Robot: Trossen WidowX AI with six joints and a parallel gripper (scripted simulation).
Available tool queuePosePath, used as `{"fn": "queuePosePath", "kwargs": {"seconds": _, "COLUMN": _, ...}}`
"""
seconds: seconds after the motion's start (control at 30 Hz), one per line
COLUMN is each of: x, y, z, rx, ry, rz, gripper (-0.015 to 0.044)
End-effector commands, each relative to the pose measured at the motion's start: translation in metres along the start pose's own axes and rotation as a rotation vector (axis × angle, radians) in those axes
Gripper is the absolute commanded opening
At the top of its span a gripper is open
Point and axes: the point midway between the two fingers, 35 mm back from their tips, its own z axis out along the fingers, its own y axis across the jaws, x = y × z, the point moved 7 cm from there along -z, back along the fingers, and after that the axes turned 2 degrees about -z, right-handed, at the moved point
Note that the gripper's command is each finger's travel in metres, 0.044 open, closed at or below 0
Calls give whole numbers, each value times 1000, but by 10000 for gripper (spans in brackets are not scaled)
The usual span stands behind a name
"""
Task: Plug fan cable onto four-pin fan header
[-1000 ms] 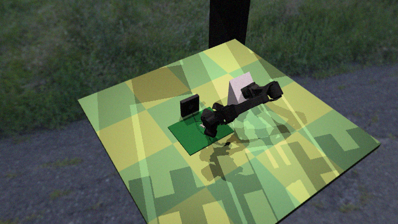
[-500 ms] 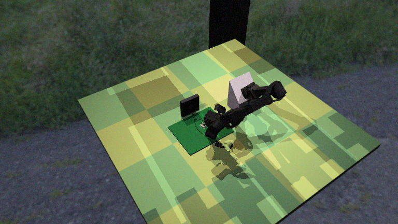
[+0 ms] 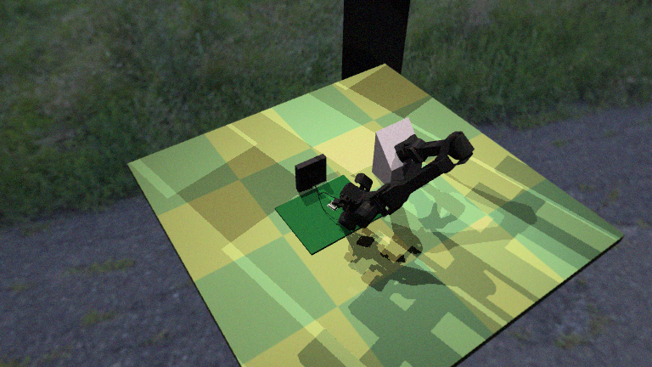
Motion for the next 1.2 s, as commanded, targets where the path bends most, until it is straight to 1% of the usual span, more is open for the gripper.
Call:
{"fn": "queuePosePath", "kwargs": {"seconds": 0.0, "x": 4, "y": -1, "z": -2, "rx": -8, "ry": -69, "rz": 24, "gripper": 0}}
{"fn": "queuePosePath", "kwargs": {"seconds": 0.57, "x": 20, "y": 1, "z": -12, "rx": -77, "ry": -289, "rz": 103, "gripper": 0}}
{"fn": "queuePosePath", "kwargs": {"seconds": 1.17, "x": 37, "y": 0, "z": -25, "rx": -201, "ry": -495, "rz": 212, "gripper": 0}}
